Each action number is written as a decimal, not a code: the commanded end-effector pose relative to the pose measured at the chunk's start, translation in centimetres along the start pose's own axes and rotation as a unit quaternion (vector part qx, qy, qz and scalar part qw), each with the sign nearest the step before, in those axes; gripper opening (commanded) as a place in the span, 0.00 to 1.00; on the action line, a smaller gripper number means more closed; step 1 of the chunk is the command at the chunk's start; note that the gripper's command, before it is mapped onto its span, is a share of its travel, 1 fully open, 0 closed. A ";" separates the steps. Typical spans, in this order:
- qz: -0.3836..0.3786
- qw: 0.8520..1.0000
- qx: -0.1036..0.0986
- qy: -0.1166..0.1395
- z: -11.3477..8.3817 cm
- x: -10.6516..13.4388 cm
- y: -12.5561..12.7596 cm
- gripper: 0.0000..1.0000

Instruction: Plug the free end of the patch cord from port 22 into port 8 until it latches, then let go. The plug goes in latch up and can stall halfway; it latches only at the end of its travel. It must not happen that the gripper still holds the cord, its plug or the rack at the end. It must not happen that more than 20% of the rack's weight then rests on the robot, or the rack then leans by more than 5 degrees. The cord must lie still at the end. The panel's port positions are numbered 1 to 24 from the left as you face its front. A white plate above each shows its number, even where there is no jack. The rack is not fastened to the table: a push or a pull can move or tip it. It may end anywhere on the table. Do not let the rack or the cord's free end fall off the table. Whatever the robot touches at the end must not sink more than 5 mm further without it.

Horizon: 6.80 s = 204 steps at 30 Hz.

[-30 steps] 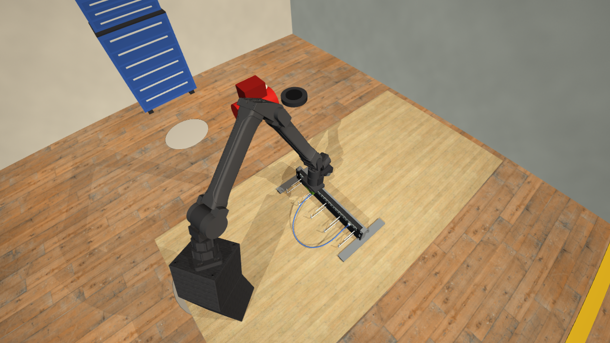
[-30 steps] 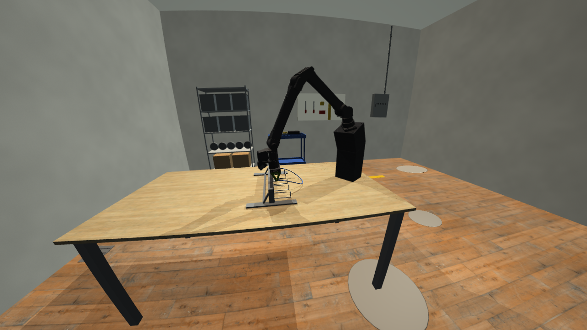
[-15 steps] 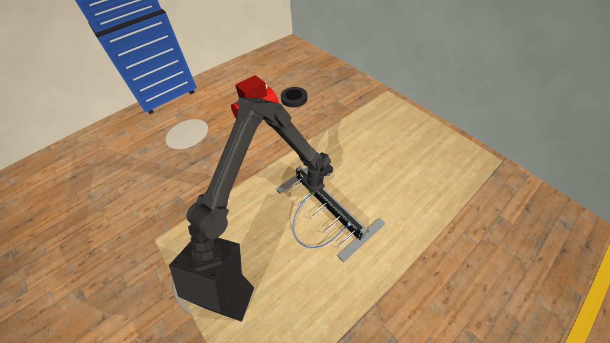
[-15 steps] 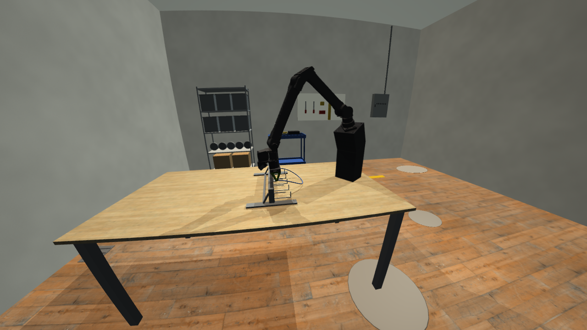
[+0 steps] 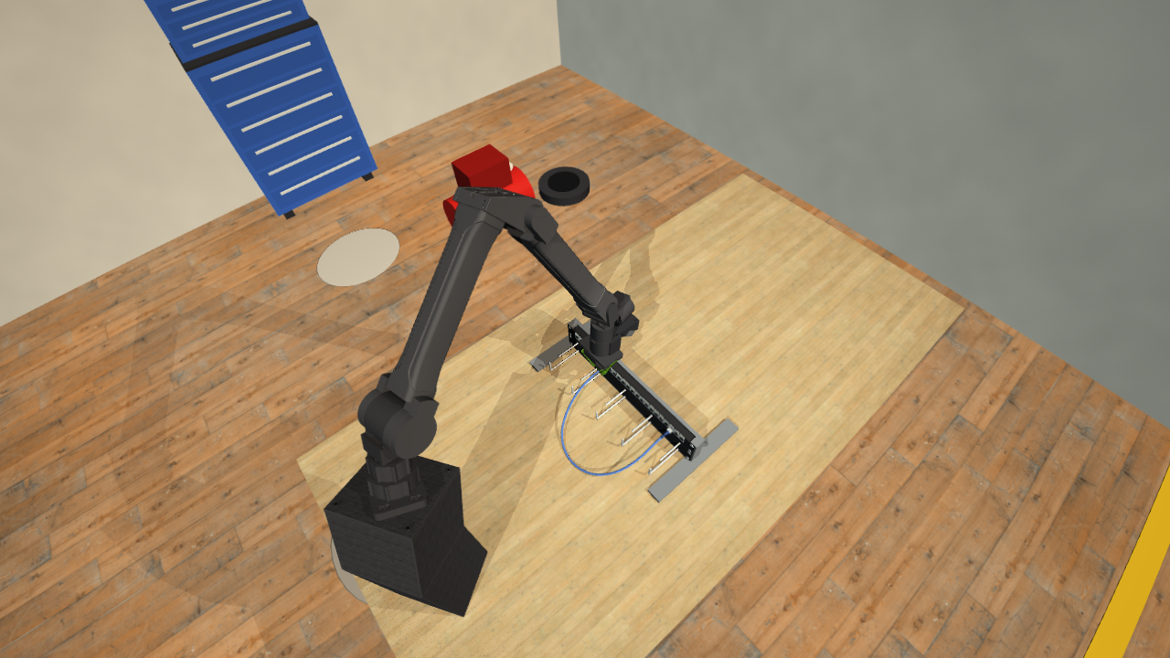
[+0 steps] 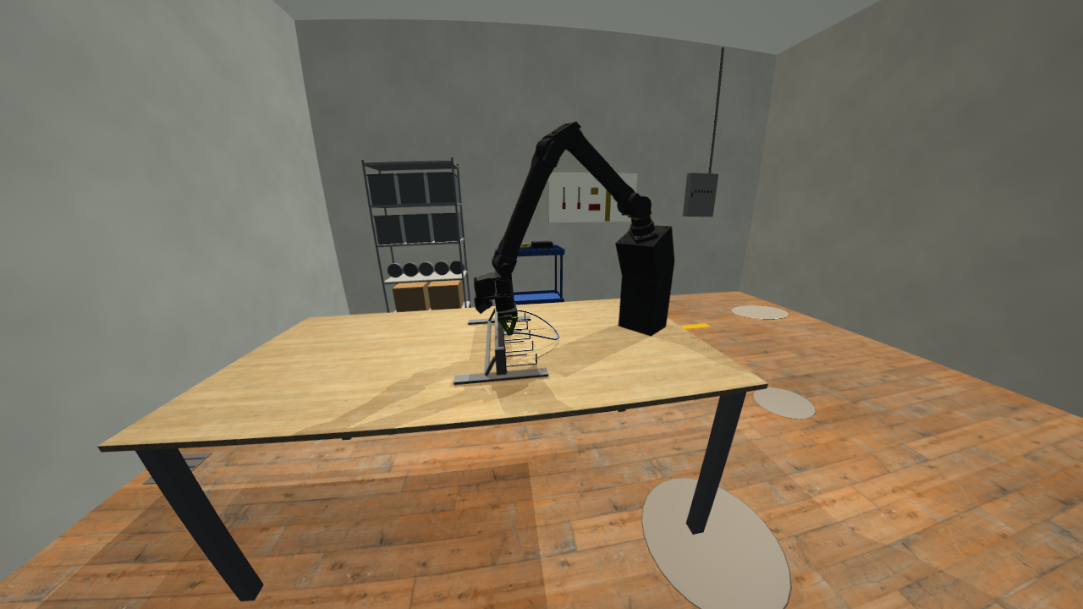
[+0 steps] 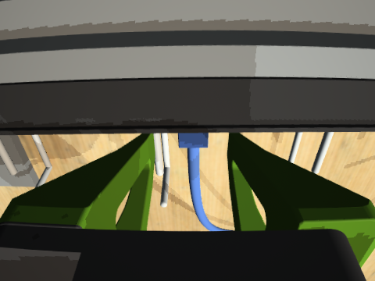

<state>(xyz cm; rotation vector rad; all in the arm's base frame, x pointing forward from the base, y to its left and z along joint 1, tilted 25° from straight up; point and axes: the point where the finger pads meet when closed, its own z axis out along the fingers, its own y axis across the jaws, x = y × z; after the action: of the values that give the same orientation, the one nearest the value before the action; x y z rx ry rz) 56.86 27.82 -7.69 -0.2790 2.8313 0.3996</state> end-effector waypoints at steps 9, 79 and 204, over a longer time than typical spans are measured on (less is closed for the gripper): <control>0.001 1.000 -0.002 -0.015 -0.6 -1.6 0.1 0.36; 0.005 1.000 0.002 -0.001 -0.2 -0.4 -0.2 0.36; -0.005 1.000 -0.002 -0.011 -8.3 -0.5 -0.3 0.00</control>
<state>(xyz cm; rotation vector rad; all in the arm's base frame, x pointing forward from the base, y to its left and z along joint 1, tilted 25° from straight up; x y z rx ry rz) 54.40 25.38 -0.59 -0.2801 2.8351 0.3981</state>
